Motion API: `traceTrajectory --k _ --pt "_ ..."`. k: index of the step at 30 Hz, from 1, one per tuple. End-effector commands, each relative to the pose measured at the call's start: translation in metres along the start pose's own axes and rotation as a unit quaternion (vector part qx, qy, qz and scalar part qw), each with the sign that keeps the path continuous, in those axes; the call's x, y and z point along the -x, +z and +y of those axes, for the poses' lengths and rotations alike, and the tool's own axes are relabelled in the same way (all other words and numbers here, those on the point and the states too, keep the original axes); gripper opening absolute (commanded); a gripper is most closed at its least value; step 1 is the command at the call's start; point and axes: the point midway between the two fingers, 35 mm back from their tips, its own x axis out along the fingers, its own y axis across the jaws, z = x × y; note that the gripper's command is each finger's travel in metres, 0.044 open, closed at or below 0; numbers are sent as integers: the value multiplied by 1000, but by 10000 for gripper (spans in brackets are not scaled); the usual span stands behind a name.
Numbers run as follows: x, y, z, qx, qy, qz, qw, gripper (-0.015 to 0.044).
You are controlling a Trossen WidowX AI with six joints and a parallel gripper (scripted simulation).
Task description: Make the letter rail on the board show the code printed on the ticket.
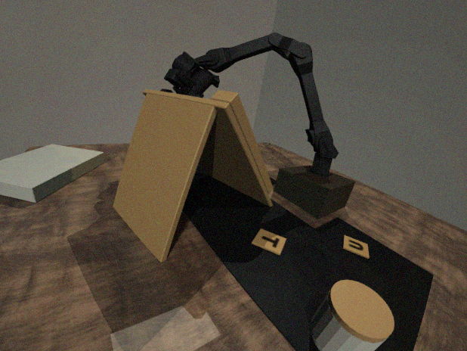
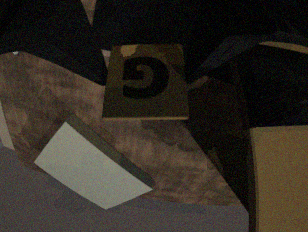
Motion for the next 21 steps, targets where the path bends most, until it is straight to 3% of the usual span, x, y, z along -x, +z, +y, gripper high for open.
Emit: traceTrajectory --k 1,21 --pt "0 -1 3 -2 0 2 1000 0" --pt "0 0 13 -2 1 1 1000 0"
